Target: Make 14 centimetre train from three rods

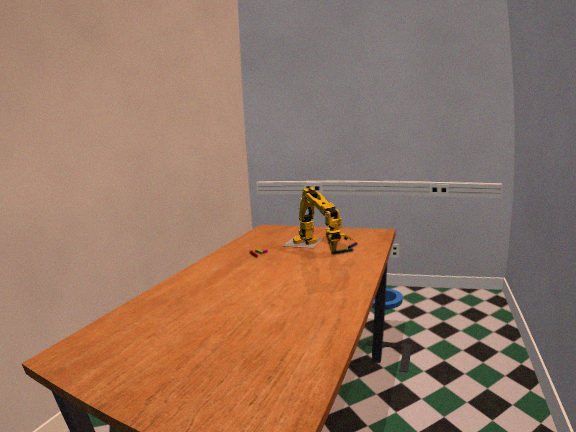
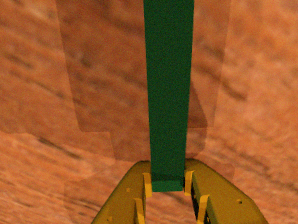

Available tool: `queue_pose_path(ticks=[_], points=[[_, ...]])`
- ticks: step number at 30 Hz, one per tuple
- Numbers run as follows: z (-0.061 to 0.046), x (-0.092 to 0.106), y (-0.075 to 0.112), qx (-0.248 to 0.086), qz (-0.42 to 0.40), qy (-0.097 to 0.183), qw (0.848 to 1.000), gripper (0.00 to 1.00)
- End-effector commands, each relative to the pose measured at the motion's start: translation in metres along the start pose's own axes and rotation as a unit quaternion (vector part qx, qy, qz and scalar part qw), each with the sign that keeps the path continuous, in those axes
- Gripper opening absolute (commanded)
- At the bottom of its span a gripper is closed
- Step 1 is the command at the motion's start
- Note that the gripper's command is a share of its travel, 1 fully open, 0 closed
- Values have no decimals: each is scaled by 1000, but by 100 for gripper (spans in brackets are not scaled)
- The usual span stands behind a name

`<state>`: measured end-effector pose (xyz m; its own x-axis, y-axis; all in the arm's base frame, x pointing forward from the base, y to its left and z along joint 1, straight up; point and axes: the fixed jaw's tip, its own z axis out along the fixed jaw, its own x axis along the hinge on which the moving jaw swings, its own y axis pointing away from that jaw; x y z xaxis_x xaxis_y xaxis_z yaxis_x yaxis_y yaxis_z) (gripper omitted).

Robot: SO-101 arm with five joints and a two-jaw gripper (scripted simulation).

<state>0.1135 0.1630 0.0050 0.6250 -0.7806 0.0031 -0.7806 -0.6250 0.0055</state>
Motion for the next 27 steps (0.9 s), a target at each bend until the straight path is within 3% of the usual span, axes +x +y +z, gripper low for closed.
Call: queue_pose_path(ticks=[1, 27], points=[[4, -1, 4, -10, -1, 2, 1000, 0], [4, -1, 4, -10, -1, 2, 1000, 8]])
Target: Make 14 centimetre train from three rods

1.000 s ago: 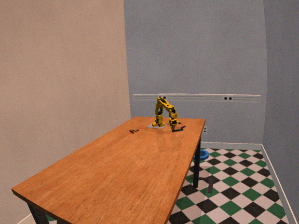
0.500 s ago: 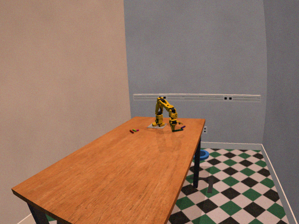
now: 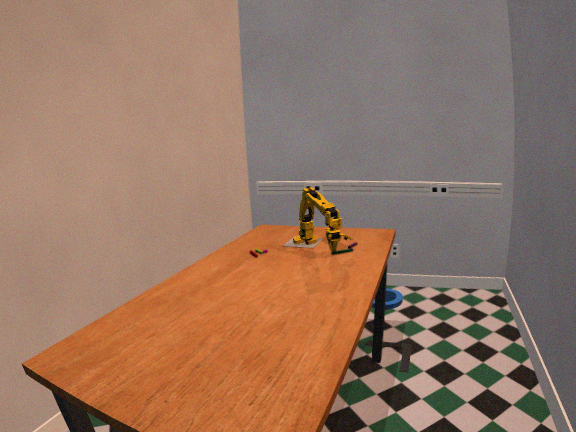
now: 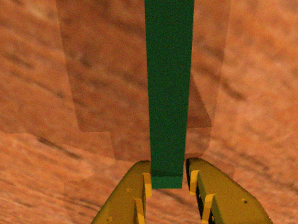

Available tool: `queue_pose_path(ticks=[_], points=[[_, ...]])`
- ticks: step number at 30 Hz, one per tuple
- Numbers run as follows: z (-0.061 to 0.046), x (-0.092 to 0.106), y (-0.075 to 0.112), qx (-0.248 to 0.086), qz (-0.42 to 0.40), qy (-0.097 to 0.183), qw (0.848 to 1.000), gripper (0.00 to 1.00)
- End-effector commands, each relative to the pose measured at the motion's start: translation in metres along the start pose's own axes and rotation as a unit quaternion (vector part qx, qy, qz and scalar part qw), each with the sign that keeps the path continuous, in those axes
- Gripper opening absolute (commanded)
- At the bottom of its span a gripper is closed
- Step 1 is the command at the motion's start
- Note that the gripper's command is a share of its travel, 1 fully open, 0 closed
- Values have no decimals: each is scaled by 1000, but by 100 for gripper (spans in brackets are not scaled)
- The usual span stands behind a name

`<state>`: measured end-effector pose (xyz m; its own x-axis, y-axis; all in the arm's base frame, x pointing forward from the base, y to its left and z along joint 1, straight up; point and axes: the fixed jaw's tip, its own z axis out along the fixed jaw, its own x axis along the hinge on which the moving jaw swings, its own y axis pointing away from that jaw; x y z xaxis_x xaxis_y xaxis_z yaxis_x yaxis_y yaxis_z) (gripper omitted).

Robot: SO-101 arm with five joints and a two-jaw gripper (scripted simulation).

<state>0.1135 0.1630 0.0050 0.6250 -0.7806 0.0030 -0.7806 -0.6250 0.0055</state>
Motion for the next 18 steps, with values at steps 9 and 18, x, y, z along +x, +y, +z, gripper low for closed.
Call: queue_pose_path(ticks=[9, 18], points=[[4, -1, 4, -10, -1, 2, 1000, 14], [4, -1, 4, -10, -1, 2, 1000, 17]])
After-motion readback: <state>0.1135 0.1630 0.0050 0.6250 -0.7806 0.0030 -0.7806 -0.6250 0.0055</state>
